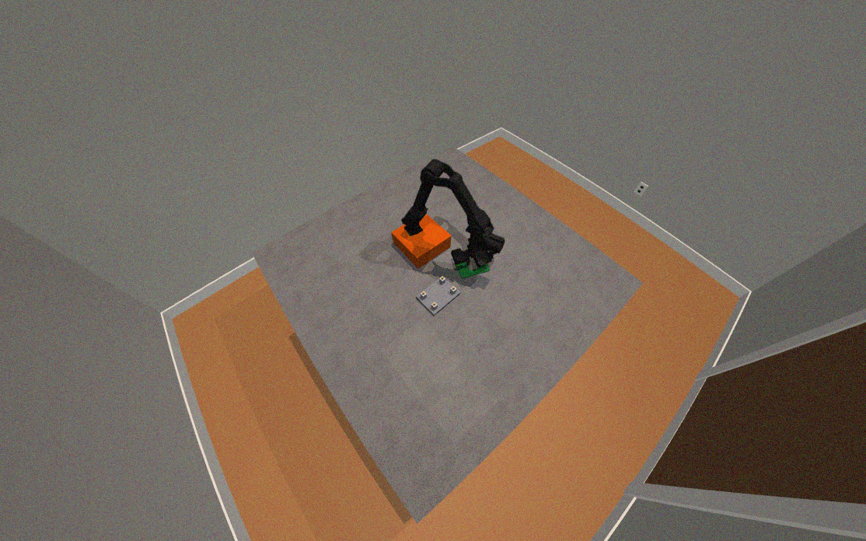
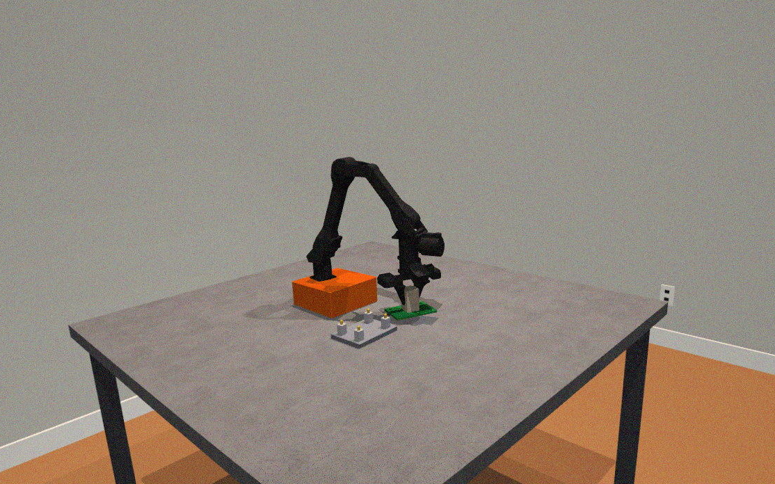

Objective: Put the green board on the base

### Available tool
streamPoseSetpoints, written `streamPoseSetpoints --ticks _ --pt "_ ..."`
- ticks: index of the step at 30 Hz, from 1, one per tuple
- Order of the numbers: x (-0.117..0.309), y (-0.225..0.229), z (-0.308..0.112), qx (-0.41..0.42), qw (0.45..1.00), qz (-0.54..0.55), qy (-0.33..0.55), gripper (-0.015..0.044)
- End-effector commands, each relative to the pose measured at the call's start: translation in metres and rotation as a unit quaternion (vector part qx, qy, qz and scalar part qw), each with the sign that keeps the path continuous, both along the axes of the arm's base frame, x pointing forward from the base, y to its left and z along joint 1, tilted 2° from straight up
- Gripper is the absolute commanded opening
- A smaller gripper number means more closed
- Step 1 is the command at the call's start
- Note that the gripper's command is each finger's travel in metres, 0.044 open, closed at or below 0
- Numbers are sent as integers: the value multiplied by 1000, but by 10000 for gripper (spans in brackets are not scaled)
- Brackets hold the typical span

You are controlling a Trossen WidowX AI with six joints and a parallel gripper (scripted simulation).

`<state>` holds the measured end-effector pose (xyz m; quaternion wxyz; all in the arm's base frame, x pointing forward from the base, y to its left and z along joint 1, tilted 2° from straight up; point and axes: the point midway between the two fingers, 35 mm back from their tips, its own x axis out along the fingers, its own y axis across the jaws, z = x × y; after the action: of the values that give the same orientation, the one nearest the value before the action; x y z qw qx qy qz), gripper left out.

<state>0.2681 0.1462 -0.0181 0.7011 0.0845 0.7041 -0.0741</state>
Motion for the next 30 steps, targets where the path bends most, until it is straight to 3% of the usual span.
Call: streamPoseSetpoints --ticks 1,4,9,30 --pt "0 0 0 -1 1000 -3 -1 151" --pt "0 0 0 -1 1000 -3 -1 131" --pt "1 0 6 -1 1000 -3 -1 0" --pt "4 1 58 -1 1000 -3 -1 0"
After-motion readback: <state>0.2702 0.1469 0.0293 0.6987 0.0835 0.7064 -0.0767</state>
